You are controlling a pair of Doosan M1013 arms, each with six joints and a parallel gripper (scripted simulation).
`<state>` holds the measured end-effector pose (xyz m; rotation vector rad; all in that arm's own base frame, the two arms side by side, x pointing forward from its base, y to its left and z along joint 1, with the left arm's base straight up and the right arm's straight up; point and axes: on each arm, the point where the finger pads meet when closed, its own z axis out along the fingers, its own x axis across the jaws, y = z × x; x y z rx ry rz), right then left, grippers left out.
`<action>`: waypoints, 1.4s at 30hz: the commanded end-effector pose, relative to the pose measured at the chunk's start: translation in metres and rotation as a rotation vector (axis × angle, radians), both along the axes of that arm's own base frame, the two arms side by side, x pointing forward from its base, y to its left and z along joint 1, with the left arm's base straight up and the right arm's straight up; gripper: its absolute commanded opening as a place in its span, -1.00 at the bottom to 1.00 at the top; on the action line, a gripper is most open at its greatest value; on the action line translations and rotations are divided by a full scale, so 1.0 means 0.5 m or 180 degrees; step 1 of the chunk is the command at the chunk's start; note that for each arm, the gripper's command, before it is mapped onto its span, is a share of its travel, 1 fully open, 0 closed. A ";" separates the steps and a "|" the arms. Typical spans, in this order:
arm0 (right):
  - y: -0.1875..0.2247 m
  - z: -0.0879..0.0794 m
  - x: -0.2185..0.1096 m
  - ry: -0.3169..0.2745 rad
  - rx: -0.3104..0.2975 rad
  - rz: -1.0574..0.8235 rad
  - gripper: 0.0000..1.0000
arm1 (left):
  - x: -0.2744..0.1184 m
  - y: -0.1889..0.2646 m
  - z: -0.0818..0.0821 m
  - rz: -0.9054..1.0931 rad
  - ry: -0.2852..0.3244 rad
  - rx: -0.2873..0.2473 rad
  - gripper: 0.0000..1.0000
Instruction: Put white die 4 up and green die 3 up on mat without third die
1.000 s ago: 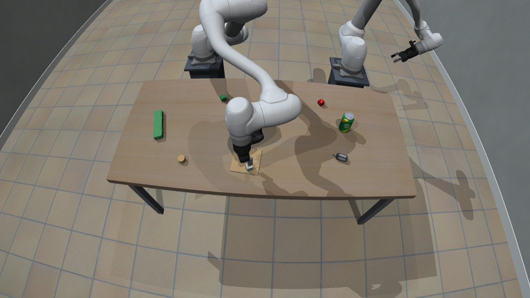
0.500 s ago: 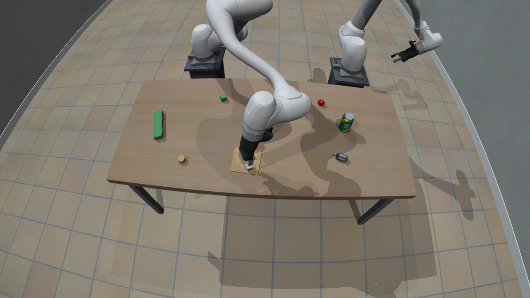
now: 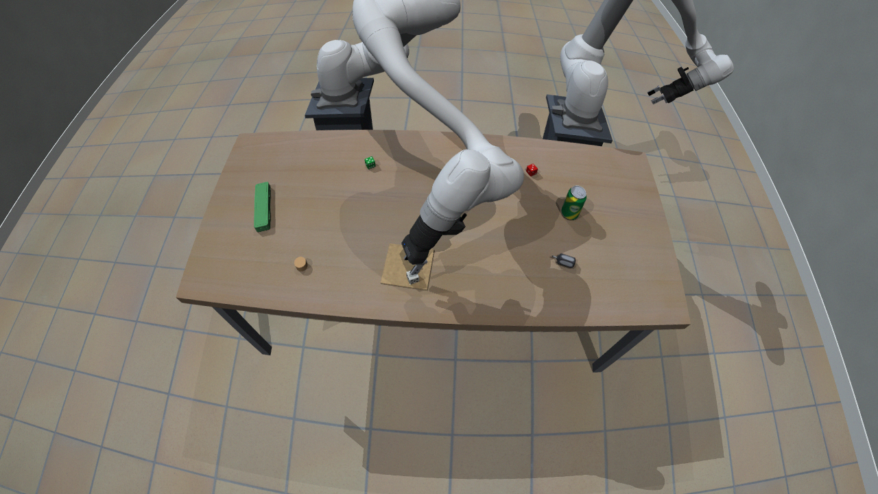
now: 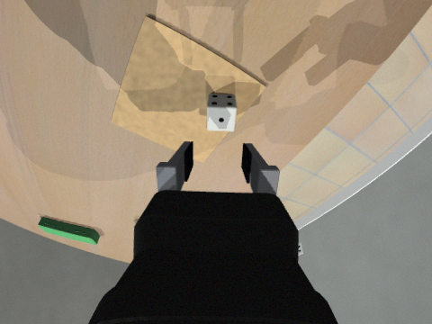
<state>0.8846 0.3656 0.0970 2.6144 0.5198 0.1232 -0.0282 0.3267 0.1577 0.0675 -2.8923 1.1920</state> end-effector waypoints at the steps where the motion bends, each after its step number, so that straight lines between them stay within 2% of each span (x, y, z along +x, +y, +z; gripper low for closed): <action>1: 0.003 0.004 0.002 -0.0060 -0.0119 -0.0020 0.74 | -0.008 -0.007 0.002 0.0001 0.0030 -0.0012 1.00; 6: 0.002 0.003 0.001 -0.0073 -0.0165 -0.0021 0.74 | -0.008 -0.007 0.002 0.0001 0.0030 -0.0012 1.00; 8: 0.002 0.000 0.000 -0.0110 -0.0284 -0.0022 0.74 | -0.008 -0.007 0.002 0.0001 0.0030 -0.0012 1.00; 13: 0.004 -0.002 -0.001 -0.0293 -0.0733 -0.0022 0.74 | -0.008 -0.007 0.002 0.0001 0.0030 -0.0012 1.00; 16: 0.007 0.000 0.000 -0.0367 -0.0876 -0.0019 0.74 | -0.008 -0.007 0.002 0.0001 0.0030 -0.0012 1.00; 42: 0.007 -0.005 0.000 -0.0375 -0.0890 -0.0019 0.74 | -0.008 -0.007 0.002 0.0001 0.0030 -0.0012 1.00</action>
